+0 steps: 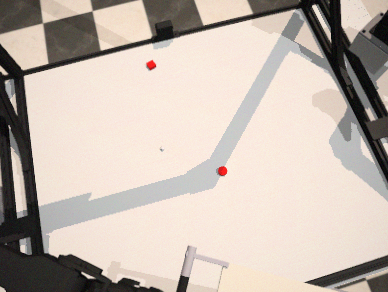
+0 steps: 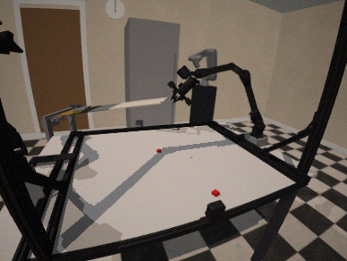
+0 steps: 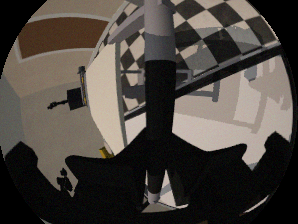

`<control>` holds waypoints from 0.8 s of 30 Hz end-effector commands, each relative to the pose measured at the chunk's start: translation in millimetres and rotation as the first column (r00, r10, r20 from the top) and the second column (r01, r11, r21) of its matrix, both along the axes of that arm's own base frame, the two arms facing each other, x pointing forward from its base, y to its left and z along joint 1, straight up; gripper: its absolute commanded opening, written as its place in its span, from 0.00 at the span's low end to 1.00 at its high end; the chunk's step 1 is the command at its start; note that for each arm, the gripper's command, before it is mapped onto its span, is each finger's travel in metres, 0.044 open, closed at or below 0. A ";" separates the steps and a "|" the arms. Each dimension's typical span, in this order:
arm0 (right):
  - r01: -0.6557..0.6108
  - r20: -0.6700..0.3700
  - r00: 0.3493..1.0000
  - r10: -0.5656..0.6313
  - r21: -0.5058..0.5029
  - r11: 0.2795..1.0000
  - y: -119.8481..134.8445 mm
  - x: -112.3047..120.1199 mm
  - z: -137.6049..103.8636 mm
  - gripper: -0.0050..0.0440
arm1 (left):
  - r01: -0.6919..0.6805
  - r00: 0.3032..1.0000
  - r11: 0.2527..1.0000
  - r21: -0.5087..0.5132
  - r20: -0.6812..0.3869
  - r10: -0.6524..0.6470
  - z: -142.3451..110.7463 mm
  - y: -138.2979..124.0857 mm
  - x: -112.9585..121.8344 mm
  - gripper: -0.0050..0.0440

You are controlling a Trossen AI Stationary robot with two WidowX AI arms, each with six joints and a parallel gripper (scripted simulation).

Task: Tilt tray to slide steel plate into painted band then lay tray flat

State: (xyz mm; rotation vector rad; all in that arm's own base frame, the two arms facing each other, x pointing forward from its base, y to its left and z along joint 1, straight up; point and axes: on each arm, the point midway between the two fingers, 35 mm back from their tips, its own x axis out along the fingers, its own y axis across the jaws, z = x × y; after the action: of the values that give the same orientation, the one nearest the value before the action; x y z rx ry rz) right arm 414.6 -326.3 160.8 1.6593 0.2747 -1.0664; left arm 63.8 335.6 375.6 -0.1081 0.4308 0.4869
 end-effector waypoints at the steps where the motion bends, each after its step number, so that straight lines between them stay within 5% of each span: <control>1: 0.005 0.065 0.998 -0.002 -0.043 0.999 -3.8 4.9 34.2 0.10 | 0.001 1.000 1.000 0.000 0.002 -0.001 0.1 -0.1 -0.1 1.00; 24: 0.007 0.113 0.994 0.001 -0.071 0.997 -5.5 7.8 48.7 0.10 | 0.001 1.000 1.000 0.000 0.002 -0.001 0.1 -0.1 -0.1 1.00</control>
State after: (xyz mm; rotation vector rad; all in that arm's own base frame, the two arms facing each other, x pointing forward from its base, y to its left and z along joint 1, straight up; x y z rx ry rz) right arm 418.8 -328.9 183.9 1.6567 0.2205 -1.0166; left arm 63.4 335.6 375.5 -0.1086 0.4308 0.4880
